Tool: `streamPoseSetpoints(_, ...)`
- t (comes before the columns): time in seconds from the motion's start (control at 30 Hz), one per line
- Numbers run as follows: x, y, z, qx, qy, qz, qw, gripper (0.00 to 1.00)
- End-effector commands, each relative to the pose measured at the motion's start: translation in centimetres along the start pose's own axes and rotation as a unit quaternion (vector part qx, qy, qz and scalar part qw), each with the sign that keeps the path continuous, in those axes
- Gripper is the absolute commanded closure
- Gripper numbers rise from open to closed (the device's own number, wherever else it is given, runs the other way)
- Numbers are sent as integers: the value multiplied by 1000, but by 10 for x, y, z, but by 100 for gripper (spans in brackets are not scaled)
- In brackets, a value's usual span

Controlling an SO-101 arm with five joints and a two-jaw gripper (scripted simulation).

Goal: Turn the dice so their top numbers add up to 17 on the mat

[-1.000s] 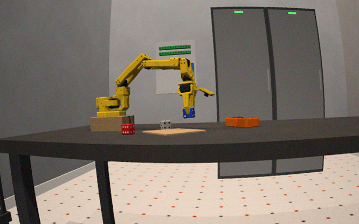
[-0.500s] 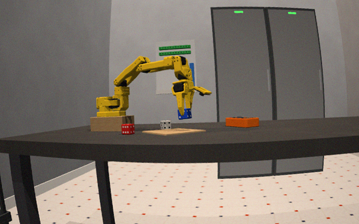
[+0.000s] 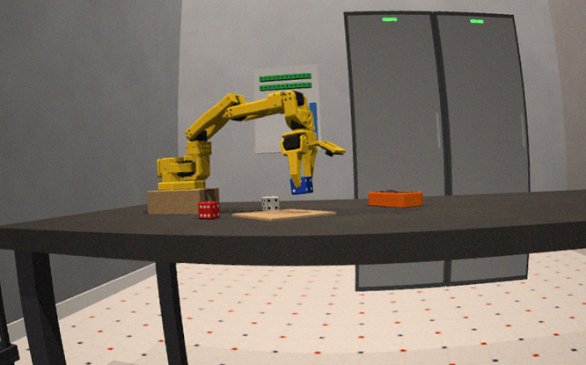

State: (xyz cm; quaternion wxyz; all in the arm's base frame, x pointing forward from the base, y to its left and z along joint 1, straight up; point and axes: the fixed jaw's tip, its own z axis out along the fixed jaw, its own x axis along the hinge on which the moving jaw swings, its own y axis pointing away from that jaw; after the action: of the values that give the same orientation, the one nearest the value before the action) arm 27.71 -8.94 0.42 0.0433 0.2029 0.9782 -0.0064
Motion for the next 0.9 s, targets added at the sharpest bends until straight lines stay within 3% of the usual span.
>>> streamPoseSetpoints(0.0, 2, -2, 2, 0, 8, 2, 1000, 100)
streamPoseSetpoints(0.87, -3, -7, 8, 0, -4, 5, 1000, 100)
